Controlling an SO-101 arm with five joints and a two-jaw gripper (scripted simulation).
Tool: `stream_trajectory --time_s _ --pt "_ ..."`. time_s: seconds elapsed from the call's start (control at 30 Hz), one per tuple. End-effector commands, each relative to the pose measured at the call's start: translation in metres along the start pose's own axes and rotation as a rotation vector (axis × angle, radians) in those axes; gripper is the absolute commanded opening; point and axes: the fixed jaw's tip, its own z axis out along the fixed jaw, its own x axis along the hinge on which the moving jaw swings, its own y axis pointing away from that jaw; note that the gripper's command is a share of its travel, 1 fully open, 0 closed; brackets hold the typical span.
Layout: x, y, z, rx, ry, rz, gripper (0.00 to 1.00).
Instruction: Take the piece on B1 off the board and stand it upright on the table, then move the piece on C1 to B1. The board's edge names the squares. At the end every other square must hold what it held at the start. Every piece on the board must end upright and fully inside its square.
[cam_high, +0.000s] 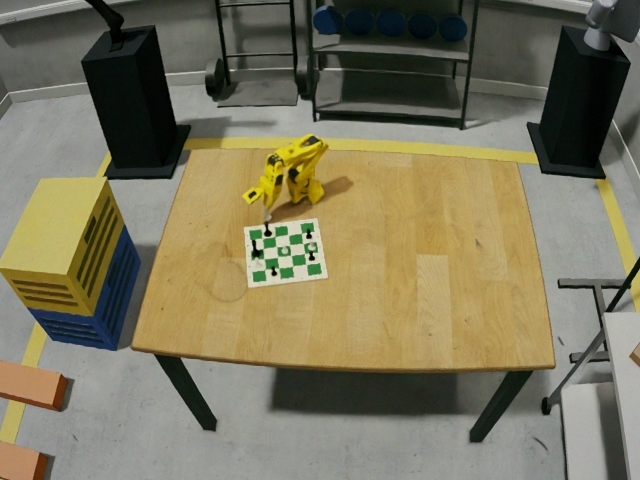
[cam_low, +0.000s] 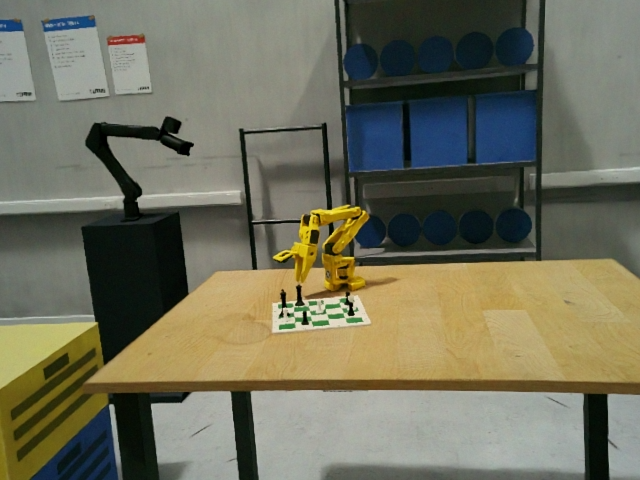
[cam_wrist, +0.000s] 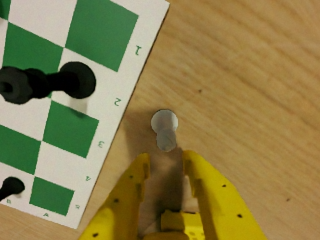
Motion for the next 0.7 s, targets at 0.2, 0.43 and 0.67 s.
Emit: stream_trajectory --time_s 0.2,0.43,0.67 --pt "-0.008 -0.001 -0.029 0.002 -0.005 0.018 0.1" --pt "-0.01 -0.001 -0.039 0.002 -0.005 0.018 0.1" --pt "-0.011 -0.001 -0.044 0.002 -0.005 0.018 0.1"
